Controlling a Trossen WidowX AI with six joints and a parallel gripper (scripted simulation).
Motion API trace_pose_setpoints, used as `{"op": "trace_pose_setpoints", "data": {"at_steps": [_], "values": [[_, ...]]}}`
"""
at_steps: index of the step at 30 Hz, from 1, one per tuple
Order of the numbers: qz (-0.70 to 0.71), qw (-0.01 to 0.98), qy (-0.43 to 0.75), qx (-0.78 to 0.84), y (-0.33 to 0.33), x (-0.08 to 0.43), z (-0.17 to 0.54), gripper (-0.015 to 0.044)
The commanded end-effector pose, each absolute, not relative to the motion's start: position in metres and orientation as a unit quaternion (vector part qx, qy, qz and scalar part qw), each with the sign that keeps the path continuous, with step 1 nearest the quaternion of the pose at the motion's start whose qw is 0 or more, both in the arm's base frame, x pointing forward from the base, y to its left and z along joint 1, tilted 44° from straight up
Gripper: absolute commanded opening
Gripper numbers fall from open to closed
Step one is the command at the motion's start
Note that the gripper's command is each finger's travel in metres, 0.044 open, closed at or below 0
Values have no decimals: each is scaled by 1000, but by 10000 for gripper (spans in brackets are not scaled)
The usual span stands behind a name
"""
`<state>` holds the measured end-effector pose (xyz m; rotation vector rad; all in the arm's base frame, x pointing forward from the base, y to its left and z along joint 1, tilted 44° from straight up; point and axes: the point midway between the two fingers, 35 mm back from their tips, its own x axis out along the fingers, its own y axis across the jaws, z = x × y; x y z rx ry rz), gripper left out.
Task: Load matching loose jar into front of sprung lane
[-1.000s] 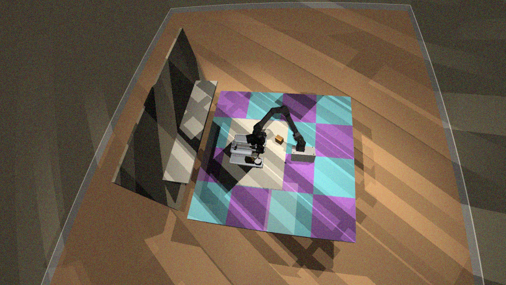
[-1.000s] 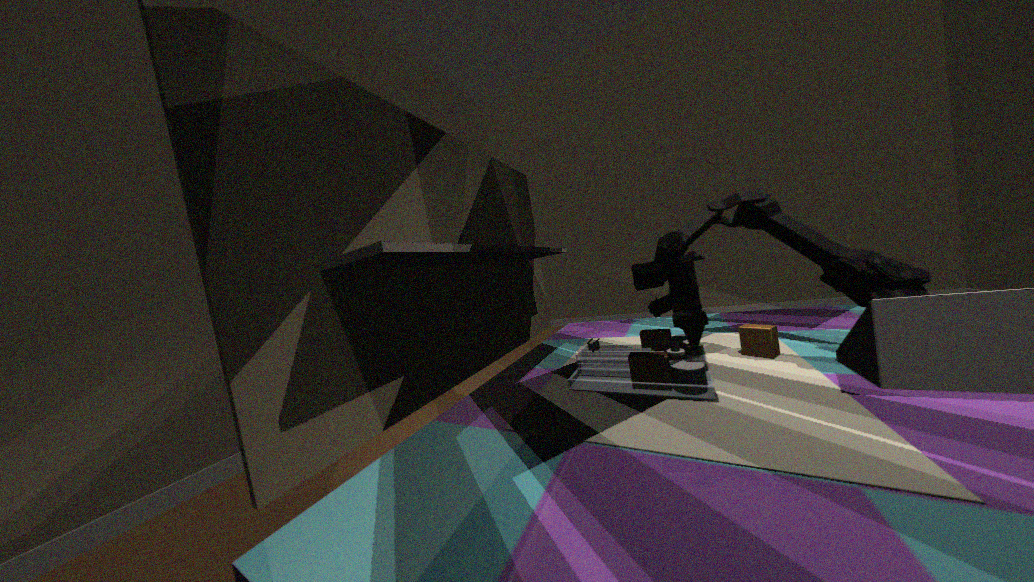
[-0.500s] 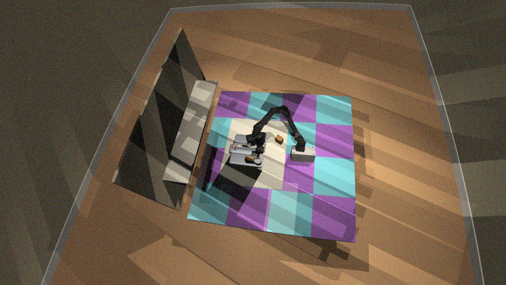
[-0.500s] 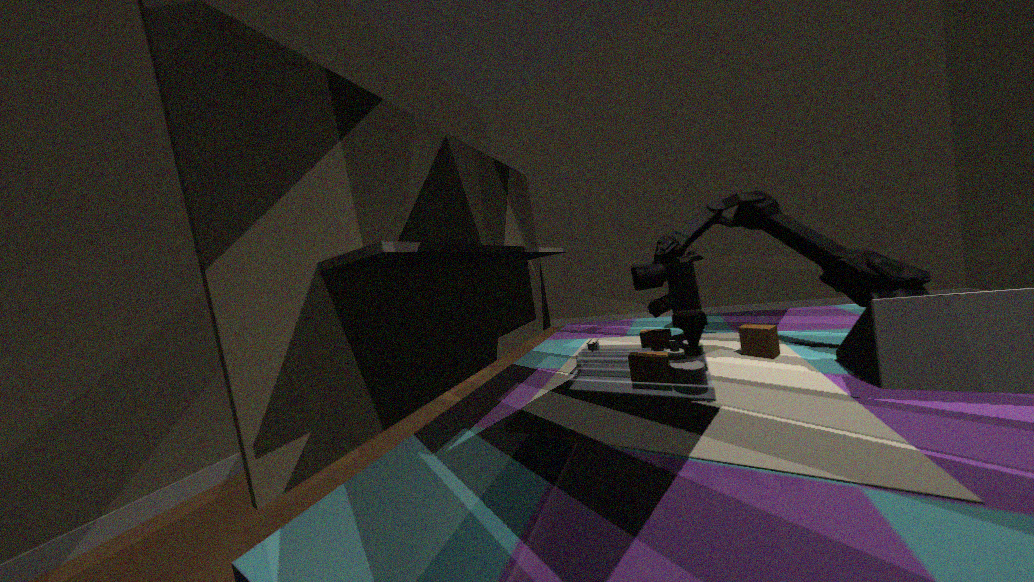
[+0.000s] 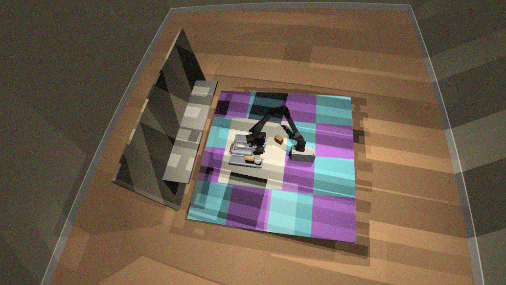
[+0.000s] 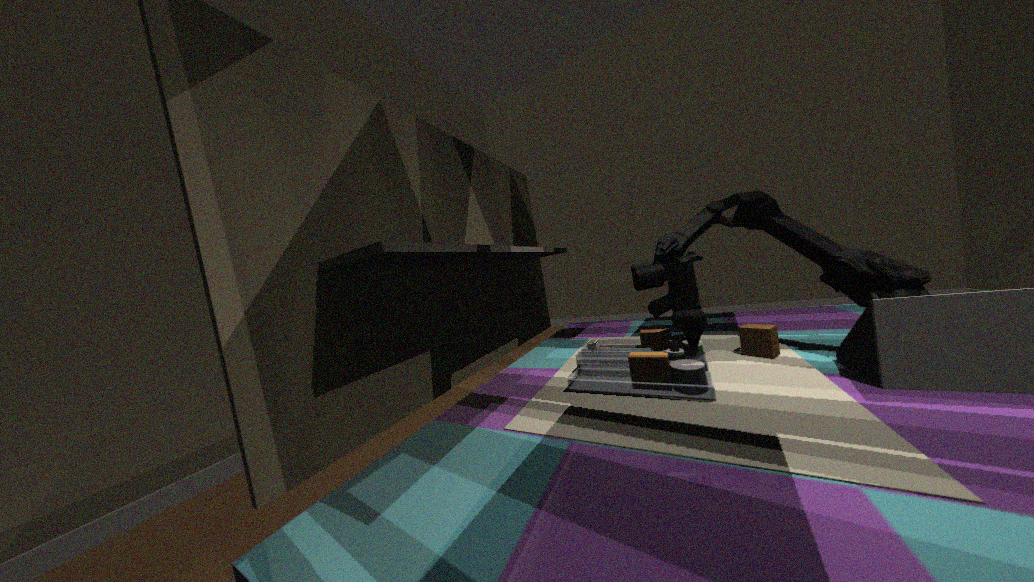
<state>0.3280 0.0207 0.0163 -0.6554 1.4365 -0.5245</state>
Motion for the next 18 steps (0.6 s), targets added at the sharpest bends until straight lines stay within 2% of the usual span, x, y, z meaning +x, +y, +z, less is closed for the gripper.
{"op": "trace_pose_setpoints", "data": {"at_steps": [1,18], "values": [[-233,685,628,-288,24,336,19,0],[-233,685,628,-288,24,337,19,0]]}}
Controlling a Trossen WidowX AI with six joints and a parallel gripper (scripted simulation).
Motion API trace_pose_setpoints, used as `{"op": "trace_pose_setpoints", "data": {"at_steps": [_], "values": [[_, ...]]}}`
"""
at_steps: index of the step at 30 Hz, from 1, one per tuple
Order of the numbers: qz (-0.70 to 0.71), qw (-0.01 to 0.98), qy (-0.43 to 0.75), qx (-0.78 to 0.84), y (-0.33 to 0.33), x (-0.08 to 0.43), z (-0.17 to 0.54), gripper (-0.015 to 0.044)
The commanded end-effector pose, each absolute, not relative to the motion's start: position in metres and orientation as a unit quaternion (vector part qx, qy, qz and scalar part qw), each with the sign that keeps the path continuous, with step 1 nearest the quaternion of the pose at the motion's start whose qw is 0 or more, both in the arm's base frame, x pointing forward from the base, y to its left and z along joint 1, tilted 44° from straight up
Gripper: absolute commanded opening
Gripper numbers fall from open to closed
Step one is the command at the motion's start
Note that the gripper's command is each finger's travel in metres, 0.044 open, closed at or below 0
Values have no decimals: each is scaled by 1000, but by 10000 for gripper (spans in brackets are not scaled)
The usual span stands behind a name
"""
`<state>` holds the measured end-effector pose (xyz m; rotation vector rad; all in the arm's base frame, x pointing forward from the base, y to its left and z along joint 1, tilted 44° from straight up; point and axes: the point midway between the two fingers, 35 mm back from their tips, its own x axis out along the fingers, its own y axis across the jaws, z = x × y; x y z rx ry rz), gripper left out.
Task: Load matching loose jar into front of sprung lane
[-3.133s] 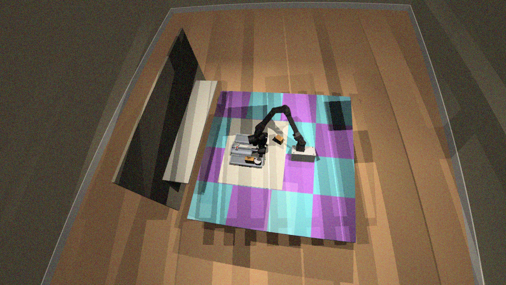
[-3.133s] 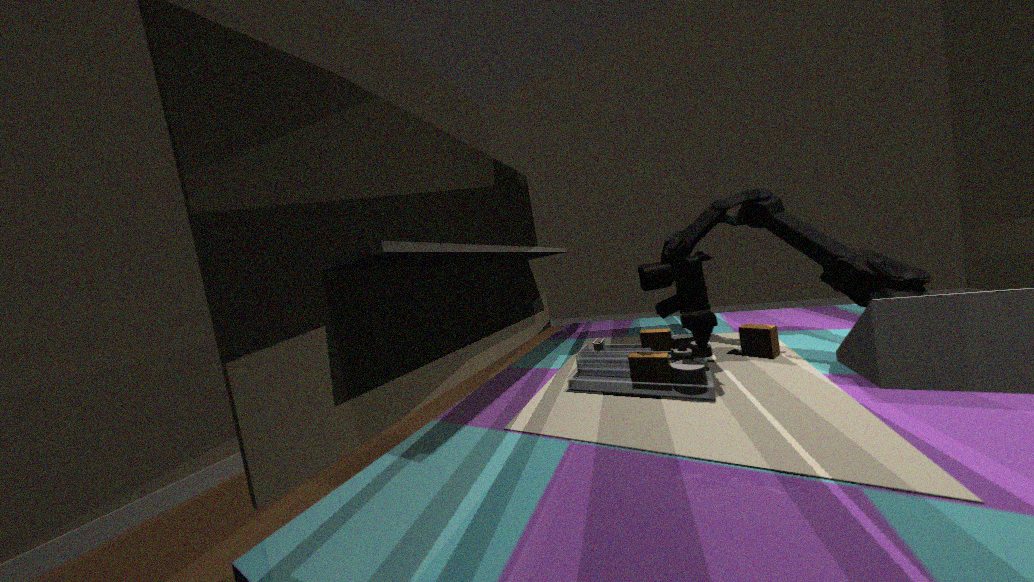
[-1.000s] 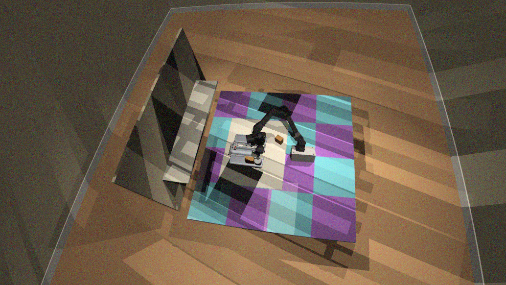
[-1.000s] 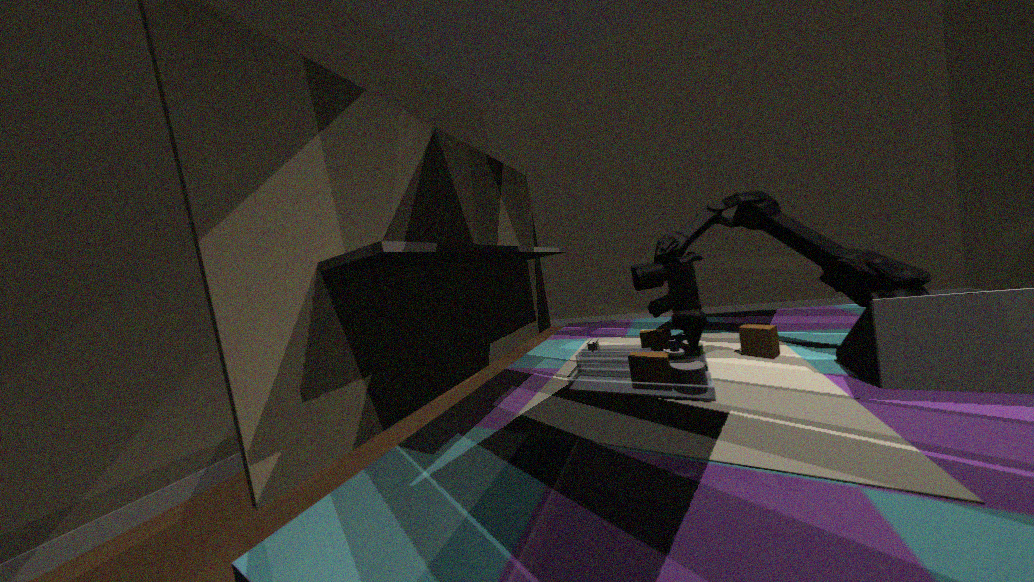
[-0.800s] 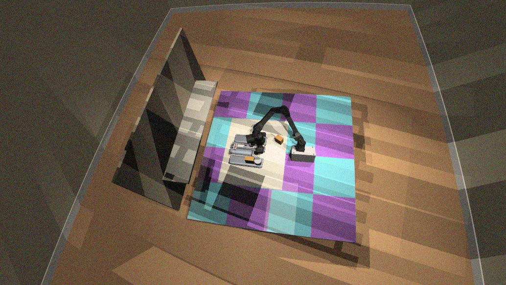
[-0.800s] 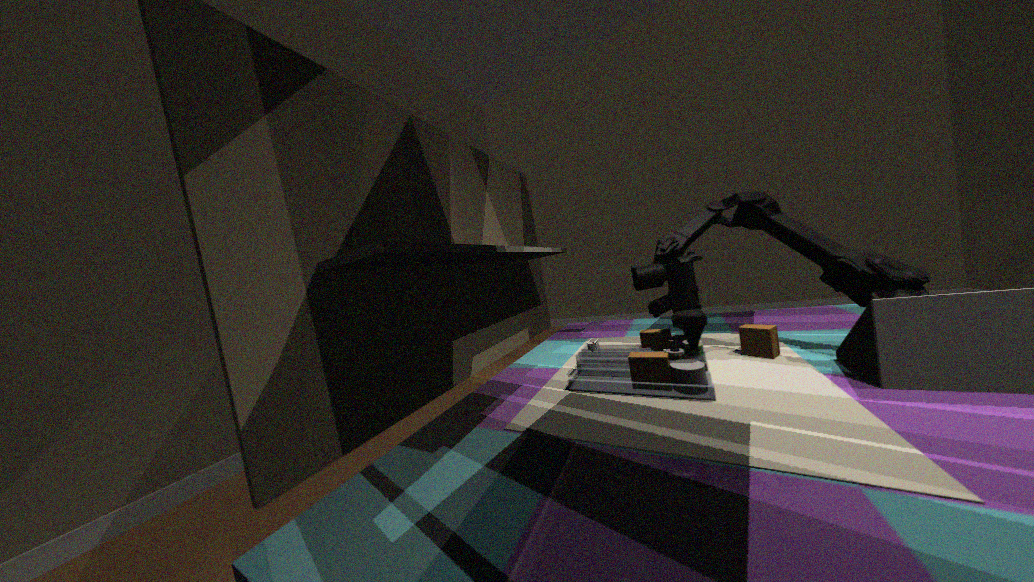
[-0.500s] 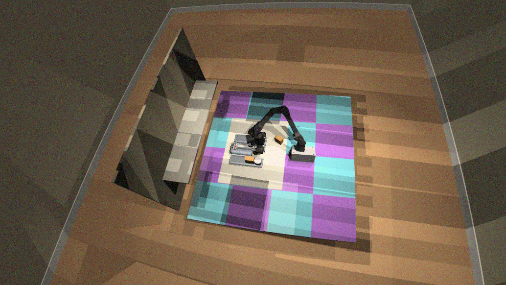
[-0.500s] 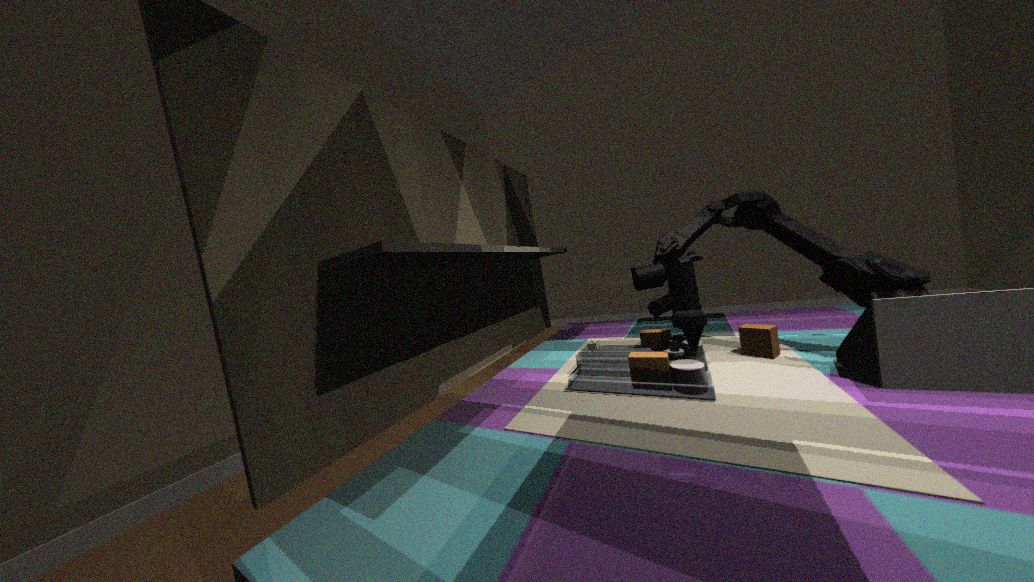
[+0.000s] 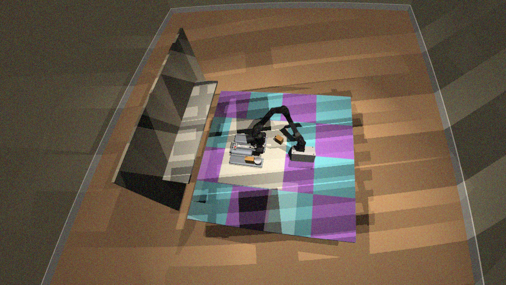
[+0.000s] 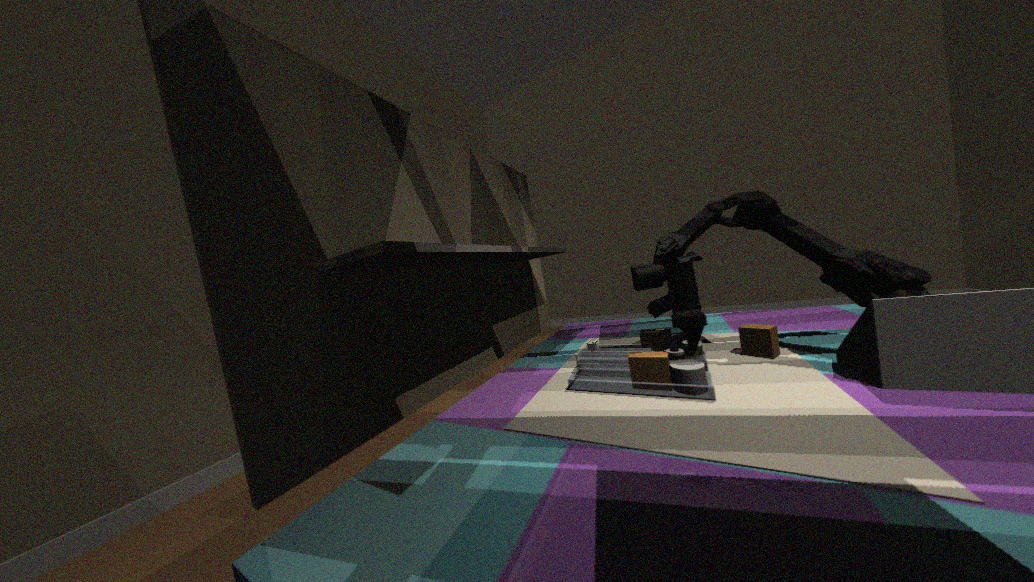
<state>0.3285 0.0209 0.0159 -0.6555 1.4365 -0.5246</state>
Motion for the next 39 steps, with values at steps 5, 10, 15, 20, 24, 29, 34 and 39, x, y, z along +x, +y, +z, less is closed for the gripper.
{"op": "trace_pose_setpoints", "data": {"at_steps": [5,10,15,20,24,29,34,39], "values": [[-233,685,628,-288,24,338,19,0],[-233,685,628,-288,24,338,19,0],[-233,685,628,-288,24,339,19,0],[-233,685,628,-288,24,340,19,0],[-233,685,628,-288,24,340,19,0],[-233,685,628,-288,25,341,19,0],[-233,685,628,-288,24,341,19,0],[-233,685,628,-288,23,341,18,0]]}}
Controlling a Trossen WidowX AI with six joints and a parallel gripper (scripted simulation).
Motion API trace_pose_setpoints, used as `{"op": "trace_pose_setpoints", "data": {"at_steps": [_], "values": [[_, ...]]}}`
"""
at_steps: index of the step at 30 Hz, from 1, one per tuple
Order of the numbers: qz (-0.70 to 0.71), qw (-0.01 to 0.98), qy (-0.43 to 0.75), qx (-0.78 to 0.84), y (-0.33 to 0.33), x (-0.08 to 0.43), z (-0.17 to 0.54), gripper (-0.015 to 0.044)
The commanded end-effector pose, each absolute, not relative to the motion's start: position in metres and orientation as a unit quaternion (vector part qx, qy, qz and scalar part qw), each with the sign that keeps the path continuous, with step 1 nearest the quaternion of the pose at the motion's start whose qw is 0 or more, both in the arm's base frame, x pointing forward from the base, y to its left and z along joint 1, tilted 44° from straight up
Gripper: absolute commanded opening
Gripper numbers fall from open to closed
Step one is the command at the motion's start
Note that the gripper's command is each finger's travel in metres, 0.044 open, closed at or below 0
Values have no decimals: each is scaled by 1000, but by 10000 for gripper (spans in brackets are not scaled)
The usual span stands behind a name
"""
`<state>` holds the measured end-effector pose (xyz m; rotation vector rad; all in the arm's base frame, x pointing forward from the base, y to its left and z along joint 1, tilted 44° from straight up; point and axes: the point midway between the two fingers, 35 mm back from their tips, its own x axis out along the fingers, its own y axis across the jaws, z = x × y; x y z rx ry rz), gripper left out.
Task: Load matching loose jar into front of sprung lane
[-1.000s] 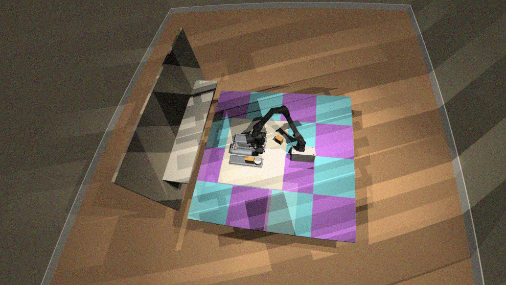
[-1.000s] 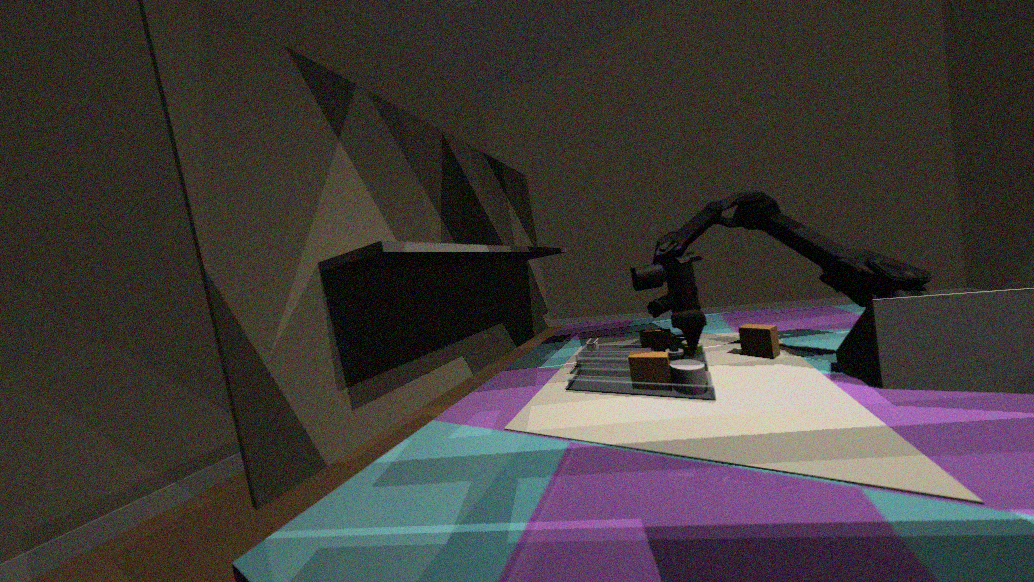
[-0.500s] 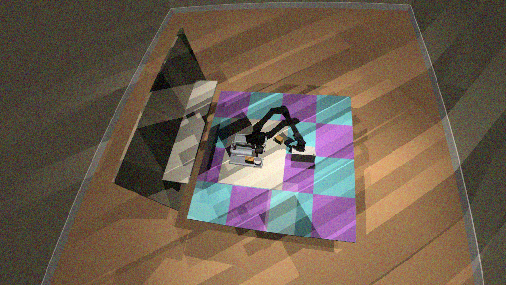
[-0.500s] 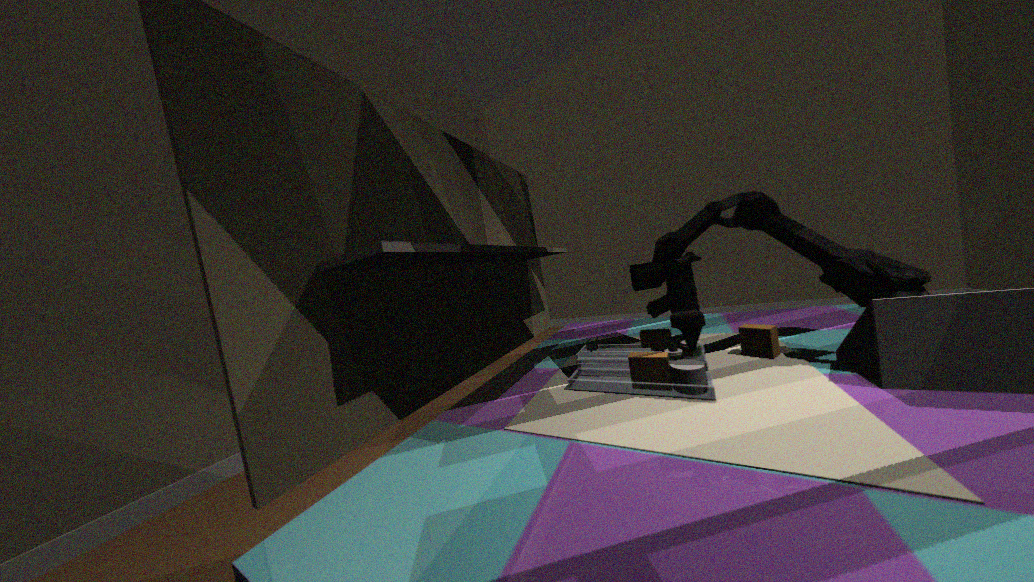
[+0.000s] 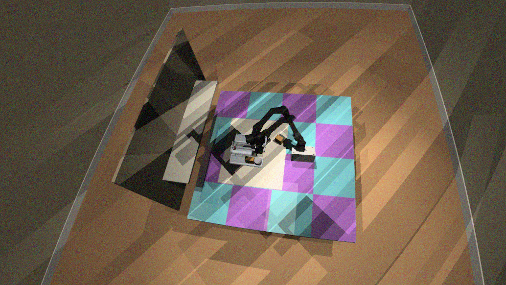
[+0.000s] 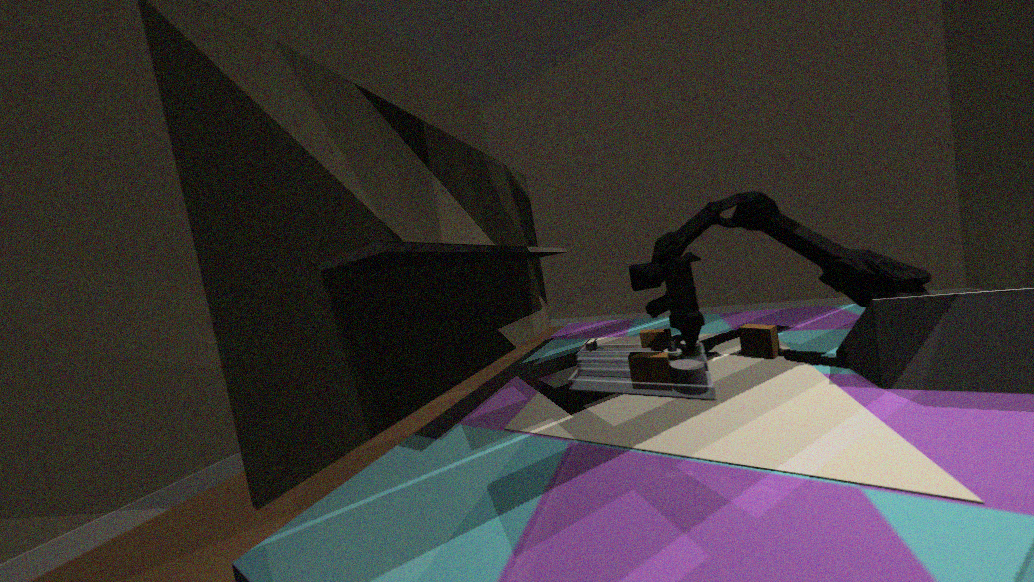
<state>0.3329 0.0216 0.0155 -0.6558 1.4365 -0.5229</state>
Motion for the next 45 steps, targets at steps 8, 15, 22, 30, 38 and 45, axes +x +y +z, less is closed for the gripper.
{"op": "trace_pose_setpoints", "data": {"at_steps": [8,15,22,30,38,45], "values": [[-233,685,628,-288,22,342,16,0],[-233,685,628,-288,20,342,15,0],[-234,685,628,-288,19,342,13,0],[-234,685,628,-288,17,342,11,0],[-234,685,628,-288,15,342,9,0],[-234,685,628,-288,14,342,8,0]]}}
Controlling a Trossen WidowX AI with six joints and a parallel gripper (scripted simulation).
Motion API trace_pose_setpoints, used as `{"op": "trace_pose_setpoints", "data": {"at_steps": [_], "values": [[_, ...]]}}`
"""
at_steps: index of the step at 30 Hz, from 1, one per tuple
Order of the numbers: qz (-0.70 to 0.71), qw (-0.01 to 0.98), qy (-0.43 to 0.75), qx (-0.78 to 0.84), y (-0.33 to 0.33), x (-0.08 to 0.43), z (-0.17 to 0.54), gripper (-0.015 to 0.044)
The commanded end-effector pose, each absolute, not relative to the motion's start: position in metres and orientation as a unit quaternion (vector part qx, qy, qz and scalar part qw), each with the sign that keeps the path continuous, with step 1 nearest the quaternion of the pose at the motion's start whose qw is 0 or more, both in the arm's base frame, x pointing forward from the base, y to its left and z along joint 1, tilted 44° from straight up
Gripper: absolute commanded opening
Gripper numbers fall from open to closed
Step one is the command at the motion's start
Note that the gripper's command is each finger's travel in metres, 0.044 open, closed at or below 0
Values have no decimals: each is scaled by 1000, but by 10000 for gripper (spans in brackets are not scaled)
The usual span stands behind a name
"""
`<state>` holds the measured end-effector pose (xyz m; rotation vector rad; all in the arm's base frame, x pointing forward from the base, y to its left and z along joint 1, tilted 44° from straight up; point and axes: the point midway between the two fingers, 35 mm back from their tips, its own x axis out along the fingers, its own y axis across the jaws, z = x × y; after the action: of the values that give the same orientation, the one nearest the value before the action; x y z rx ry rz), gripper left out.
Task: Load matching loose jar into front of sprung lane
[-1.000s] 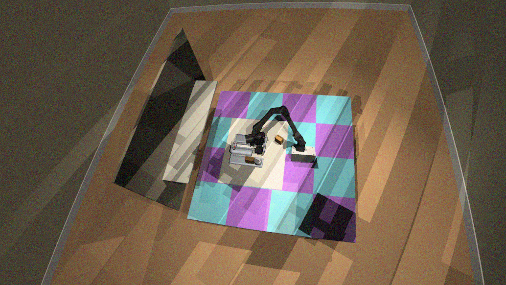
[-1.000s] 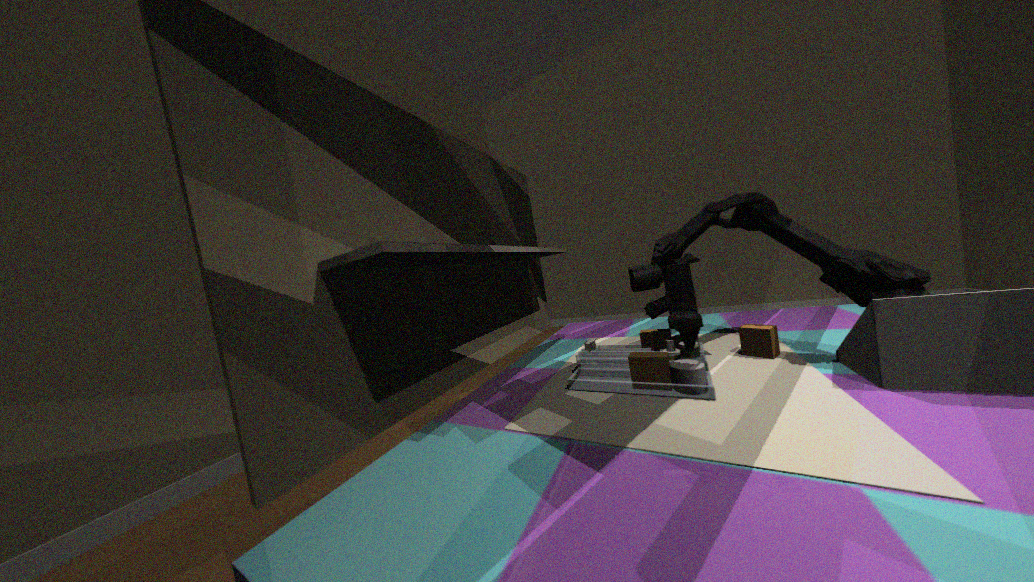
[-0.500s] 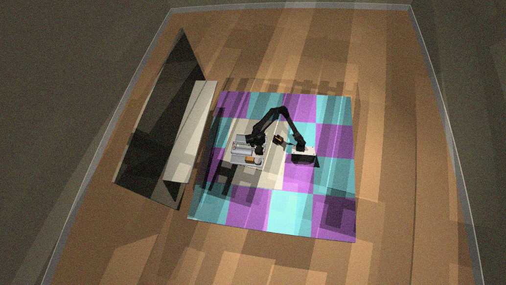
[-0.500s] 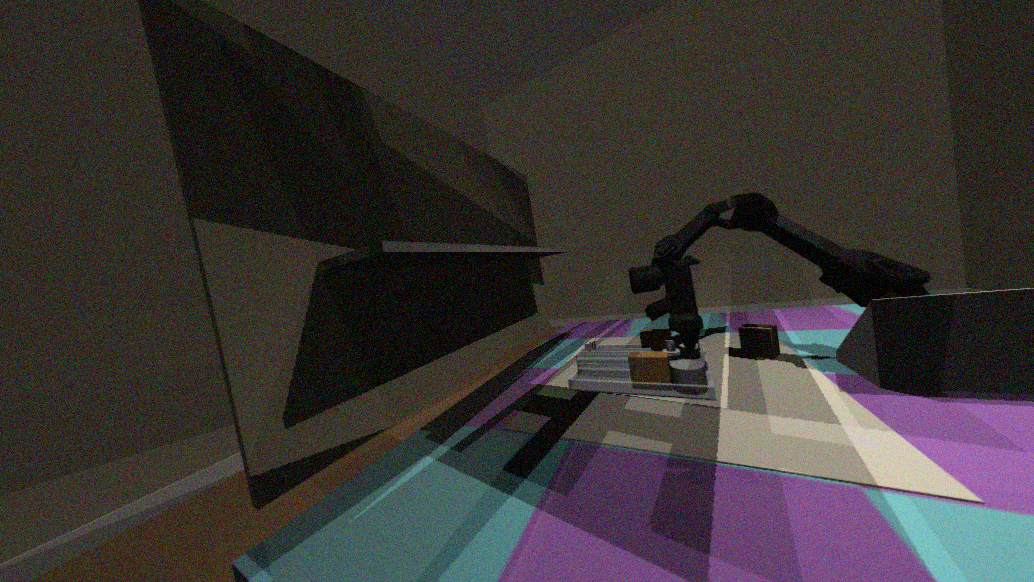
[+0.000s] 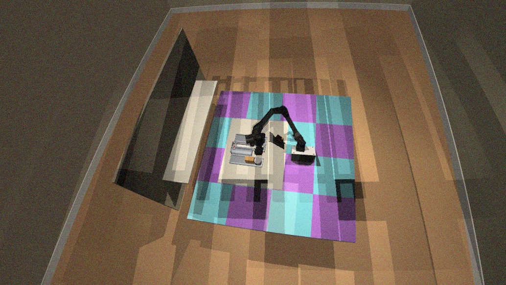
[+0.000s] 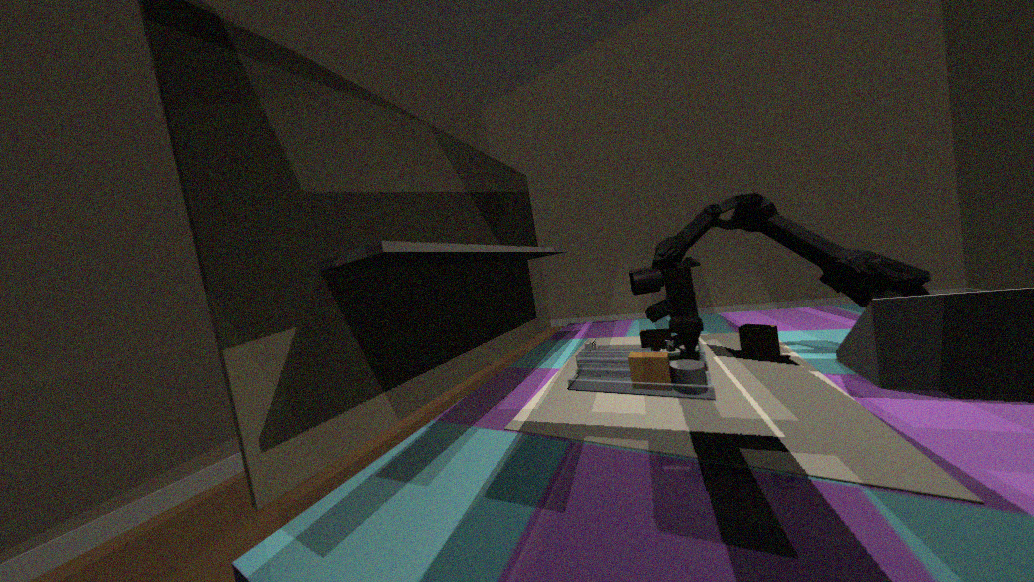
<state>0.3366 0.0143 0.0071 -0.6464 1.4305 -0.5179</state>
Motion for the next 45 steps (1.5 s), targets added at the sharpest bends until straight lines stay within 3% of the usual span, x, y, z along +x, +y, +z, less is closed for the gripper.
{"op": "trace_pose_setpoints", "data": {"at_steps": [1,45], "values": [[-234,685,628,-288,13,342,8,0],[-234,684,628,-288,6,338,2,0]]}}
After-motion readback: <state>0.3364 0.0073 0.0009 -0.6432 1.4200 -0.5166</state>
